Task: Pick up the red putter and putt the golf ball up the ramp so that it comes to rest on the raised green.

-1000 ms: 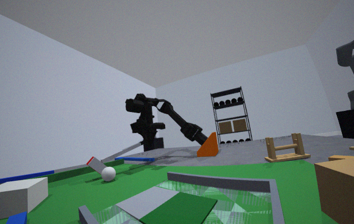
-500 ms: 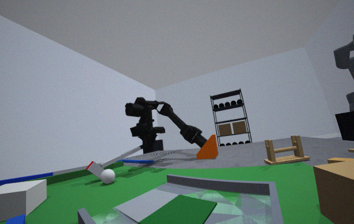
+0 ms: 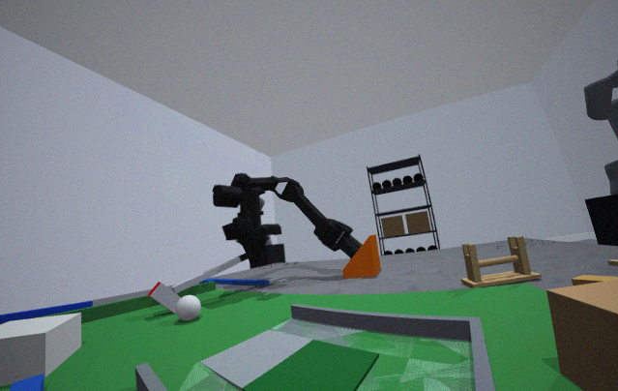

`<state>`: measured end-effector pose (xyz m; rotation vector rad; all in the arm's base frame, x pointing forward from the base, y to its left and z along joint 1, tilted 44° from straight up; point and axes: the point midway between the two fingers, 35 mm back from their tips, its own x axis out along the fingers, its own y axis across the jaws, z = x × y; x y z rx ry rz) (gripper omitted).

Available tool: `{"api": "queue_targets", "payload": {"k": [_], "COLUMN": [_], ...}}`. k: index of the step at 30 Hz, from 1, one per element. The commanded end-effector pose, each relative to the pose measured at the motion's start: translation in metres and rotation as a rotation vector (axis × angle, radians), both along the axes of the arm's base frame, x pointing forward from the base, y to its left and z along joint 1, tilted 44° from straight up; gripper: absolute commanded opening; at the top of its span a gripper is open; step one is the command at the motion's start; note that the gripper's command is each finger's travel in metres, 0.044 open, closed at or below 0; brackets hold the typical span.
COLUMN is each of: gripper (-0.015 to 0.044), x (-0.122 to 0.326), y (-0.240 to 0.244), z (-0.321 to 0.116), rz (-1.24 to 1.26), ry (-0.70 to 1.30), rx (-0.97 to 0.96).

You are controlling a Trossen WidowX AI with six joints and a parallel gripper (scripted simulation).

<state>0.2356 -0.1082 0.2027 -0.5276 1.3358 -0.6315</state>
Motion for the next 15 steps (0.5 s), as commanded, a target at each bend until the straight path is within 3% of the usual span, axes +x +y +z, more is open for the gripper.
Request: {"api": "queue_targets", "payload": {"k": [1, 7, 15], "gripper": [0.0, 0.0, 0.0], "x": [0.001, 0.003, 0.019], "y": [-0.002, 0.005, 0.076], "z": [0.004, -0.005, -0.071], "rz": [0.003, 0.001, 0.002], "ry": [-0.009, -0.001, -0.002], "rx": [-0.002, 0.004, 0.017]}}
